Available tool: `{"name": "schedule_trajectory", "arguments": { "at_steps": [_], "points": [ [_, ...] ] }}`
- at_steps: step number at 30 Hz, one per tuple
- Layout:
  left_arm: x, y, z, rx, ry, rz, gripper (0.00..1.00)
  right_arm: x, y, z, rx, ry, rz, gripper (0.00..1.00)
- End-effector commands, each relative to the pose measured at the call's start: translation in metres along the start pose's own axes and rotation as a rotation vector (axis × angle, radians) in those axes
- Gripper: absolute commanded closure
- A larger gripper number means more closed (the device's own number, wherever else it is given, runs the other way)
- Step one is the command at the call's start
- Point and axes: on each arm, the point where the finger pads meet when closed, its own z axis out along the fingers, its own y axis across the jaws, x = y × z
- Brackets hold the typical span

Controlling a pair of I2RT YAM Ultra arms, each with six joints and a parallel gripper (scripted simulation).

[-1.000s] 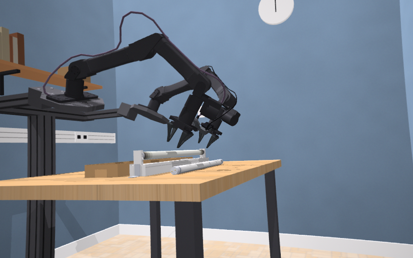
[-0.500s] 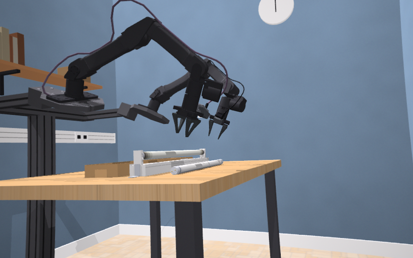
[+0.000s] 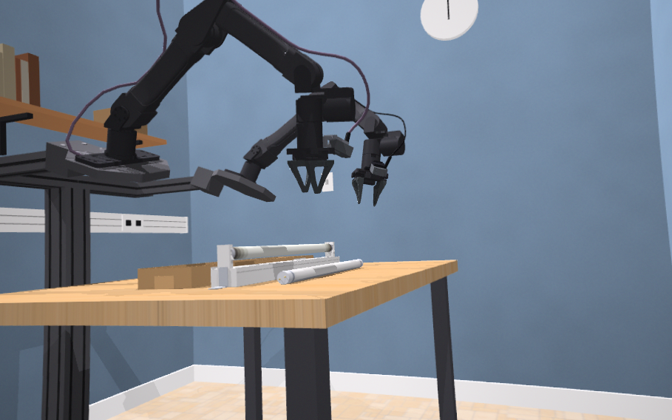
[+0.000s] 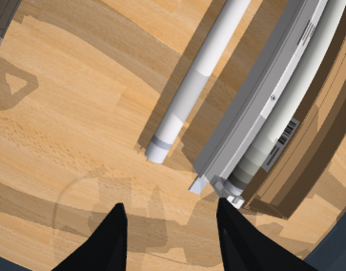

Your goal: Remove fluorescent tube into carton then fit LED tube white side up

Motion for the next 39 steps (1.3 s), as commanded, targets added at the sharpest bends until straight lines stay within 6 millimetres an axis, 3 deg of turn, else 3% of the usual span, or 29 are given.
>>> {"name": "schedule_trajectory", "arguments": {
  "at_steps": [1,5,6,7,10,11,12,16,22,23,24,28,30,35,39],
  "points": [
    [-0.017,0.035,-0.045,-0.151,-0.177,-0.170,0.51,-0.020,-0.033,-0.050,0.163,-0.176,0.165,0.51],
    [-0.018,0.052,-0.091,-0.232,-0.297,-0.299,0.51,-0.020,-0.049,-0.094,0.232,-0.280,0.289,0.51],
    [-0.012,0.011,-0.034,-0.115,-0.178,-0.216,0.51,-0.013,-0.013,-0.039,0.136,-0.184,0.229,0.51],
    [-0.015,0.036,-0.078,-0.207,-0.247,-0.229,0.51,-0.015,-0.036,-0.083,0.229,-0.245,0.238,0.51],
    [-0.016,0.035,-0.079,-0.204,-0.257,-0.238,0.51,-0.017,-0.034,-0.084,0.222,-0.259,0.245,0.51],
    [-0.007,0.053,-0.094,-0.244,-0.283,-0.282,0.51,-0.012,-0.045,-0.095,0.253,-0.285,0.282,0.51],
    [-0.005,0.057,-0.102,-0.261,-0.305,-0.306,0.51,-0.009,-0.050,-0.103,0.271,-0.305,0.312,0.51],
    [-0.005,0.069,-0.139,-0.329,-0.417,-0.404,0.51,-0.008,-0.059,-0.132,0.328,-0.405,0.412,0.51],
    [0.008,0.084,-0.211,-0.441,-0.639,-0.584,0.51,0.002,-0.072,-0.202,0.424,-0.600,0.580,0.51],
    [0.004,0.070,-0.183,-0.394,-0.588,-0.567,0.51,-0.001,-0.059,-0.178,0.397,-0.585,0.582,0.51],
    [0.010,0.078,-0.210,-0.444,-0.640,-0.588,0.51,0.003,-0.065,-0.202,0.437,-0.634,0.597,0.51],
    [0.017,0.081,-0.226,-0.468,-0.693,-0.630,0.51,0.013,-0.071,-0.216,0.477,-0.670,0.649,0.51],
    [0.023,0.082,-0.244,-0.491,-0.748,-0.668,0.51,0.016,-0.070,-0.234,0.490,-0.736,0.681,0.51],
    [0.045,0.080,-0.306,-0.563,-0.968,-0.796,0.51,0.033,-0.066,-0.303,0.556,-0.955,0.798,0.51],
    [0.061,0.068,-0.335,-0.584,-1.096,-0.864,0.51,0.048,-0.054,-0.331,0.580,-1.112,0.882,0.51]
  ]
}}
